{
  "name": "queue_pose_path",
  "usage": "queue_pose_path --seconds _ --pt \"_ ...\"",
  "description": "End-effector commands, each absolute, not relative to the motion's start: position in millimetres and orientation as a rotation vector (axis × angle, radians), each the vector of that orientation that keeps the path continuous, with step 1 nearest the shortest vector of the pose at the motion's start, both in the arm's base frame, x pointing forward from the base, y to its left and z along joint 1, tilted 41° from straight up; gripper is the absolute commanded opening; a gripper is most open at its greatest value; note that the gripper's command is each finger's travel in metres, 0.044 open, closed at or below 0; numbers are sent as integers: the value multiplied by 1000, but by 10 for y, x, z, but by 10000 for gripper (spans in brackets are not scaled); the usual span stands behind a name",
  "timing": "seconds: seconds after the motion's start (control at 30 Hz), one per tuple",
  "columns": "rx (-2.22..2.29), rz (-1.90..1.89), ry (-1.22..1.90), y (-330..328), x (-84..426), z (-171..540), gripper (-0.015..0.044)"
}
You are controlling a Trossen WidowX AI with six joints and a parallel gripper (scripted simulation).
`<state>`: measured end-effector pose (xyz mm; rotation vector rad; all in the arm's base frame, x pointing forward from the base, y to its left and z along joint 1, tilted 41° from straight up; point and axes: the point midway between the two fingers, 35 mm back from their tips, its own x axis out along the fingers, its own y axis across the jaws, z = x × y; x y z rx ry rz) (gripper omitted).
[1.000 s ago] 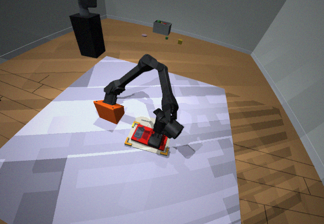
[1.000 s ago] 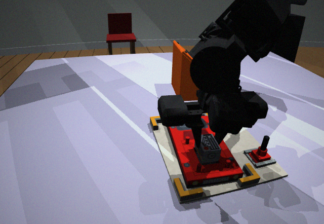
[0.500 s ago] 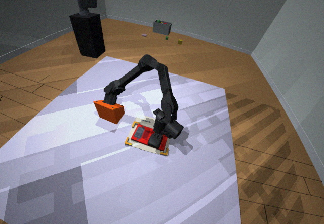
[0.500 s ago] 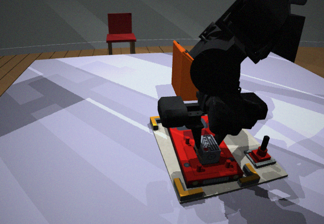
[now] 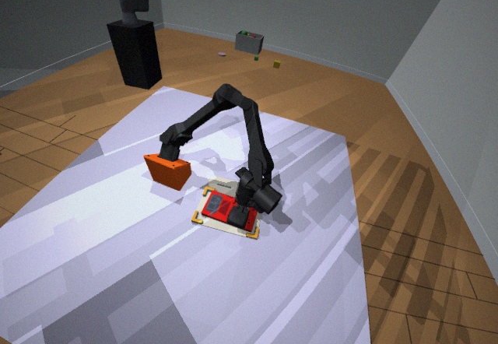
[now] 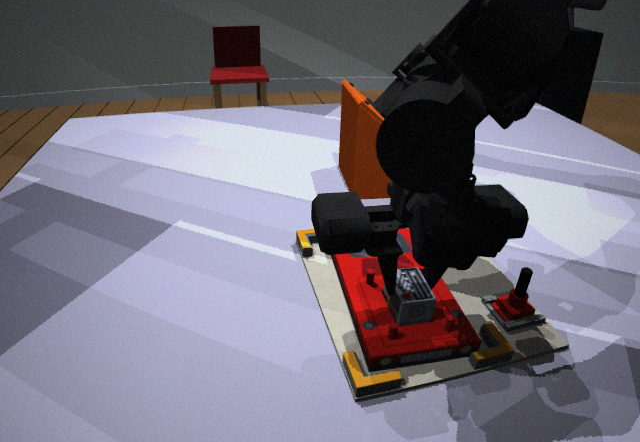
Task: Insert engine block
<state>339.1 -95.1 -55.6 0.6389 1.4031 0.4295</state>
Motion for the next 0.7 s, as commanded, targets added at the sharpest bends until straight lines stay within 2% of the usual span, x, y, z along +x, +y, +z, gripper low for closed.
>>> queue_pose_path --seconds 0.0,0.67 --pt "646 428 1403 -939 3387 -565 159" --pt "646 429 1403 -921 3390 -586 159"
